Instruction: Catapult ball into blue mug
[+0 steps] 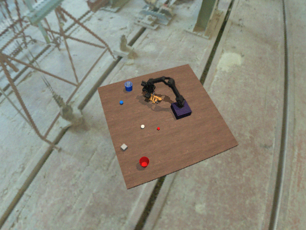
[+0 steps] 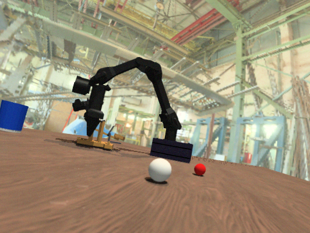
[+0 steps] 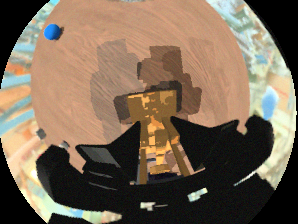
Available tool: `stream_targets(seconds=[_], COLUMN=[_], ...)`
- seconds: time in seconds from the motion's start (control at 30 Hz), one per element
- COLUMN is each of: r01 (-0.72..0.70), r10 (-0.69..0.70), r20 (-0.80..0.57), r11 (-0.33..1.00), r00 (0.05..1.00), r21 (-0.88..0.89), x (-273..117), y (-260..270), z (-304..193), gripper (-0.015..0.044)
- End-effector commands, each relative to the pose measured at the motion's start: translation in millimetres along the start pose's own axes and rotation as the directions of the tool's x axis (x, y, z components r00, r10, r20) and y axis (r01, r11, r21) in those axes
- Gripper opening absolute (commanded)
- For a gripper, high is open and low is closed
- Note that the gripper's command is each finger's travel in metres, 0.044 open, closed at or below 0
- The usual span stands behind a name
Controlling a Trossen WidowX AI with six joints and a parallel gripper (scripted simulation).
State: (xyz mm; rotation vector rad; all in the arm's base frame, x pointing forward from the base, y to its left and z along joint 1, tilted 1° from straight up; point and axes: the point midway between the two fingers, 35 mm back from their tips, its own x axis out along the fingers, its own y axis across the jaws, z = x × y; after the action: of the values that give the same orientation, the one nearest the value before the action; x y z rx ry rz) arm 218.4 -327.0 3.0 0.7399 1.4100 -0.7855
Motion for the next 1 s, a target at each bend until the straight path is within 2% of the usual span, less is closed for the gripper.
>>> stream_targets(seconds=[0.0,0.23,0.67,0.77,0.8,0.9,0.97], r01=[-0.002,0.000,0.000,0.000,0.000,0.001,0.001], r10=[0.002,0.000,0.000,0.000,0.000,-0.001,-0.001], r20=[0.002,0.000,0.000,0.000,0.000,-0.001,-0.001], r11=[1.000,1.000,1.000,1.000,1.000,1.000,1.000], r00=[1.000,1.000,1.000,1.000,1.000,1.000,1.000], r21=[0.000,0.000,0.000,0.000,0.000,0.000,0.000], x=[4.7,3.3,3.3,-20.1,-37.3,-85.9,-96.7], y=[0.4,0.0,0.0,0.0,-0.1,-0.2,-0.3], z=[-0.2,-0.2,-0.2,1.9,2.4,-1.4,-3.2], gripper=[0.0000,0.0000,0.0341,0.0420,0.0440,0.0440,0.0440])
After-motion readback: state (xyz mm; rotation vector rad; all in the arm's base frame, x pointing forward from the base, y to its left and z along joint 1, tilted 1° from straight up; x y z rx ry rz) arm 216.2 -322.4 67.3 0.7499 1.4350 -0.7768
